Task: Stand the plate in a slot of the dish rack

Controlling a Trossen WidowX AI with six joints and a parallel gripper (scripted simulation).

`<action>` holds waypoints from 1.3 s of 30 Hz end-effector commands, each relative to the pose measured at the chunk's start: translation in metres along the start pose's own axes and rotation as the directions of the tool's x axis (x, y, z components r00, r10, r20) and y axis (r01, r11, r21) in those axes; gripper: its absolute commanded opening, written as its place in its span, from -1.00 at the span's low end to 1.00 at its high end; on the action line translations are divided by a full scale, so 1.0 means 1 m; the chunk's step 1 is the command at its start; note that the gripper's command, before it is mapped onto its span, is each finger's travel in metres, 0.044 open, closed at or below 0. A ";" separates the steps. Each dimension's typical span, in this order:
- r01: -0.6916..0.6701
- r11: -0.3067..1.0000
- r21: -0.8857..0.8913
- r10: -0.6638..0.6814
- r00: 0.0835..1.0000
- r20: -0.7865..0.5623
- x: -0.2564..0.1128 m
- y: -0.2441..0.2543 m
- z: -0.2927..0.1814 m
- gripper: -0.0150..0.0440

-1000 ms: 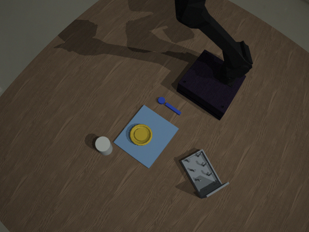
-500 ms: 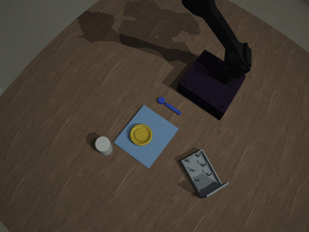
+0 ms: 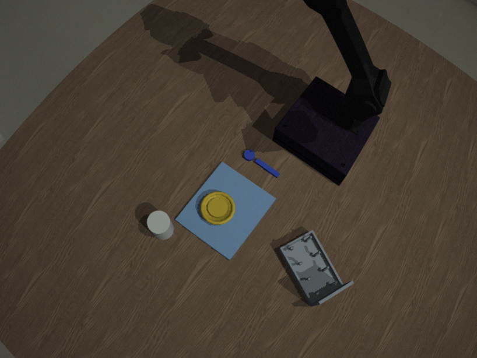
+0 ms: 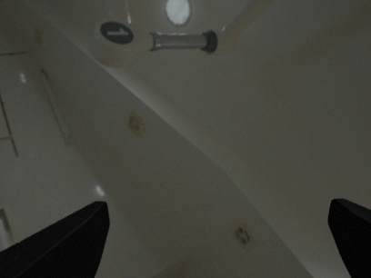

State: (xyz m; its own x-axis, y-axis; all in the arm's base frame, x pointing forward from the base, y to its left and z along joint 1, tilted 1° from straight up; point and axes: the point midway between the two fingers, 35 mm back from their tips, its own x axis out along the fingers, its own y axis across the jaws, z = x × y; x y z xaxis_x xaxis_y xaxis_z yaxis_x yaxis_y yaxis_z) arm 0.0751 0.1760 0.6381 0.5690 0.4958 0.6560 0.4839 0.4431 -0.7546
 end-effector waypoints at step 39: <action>-0.427 0.902 -0.064 0.412 0.896 -0.167 0.055 0.183 -0.045 0.86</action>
State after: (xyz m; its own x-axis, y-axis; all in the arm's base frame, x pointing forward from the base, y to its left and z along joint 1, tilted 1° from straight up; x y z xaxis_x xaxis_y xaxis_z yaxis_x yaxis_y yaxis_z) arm 0.2085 0.2480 0.5489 0.7976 0.5107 0.3210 0.2780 0.1611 -0.9470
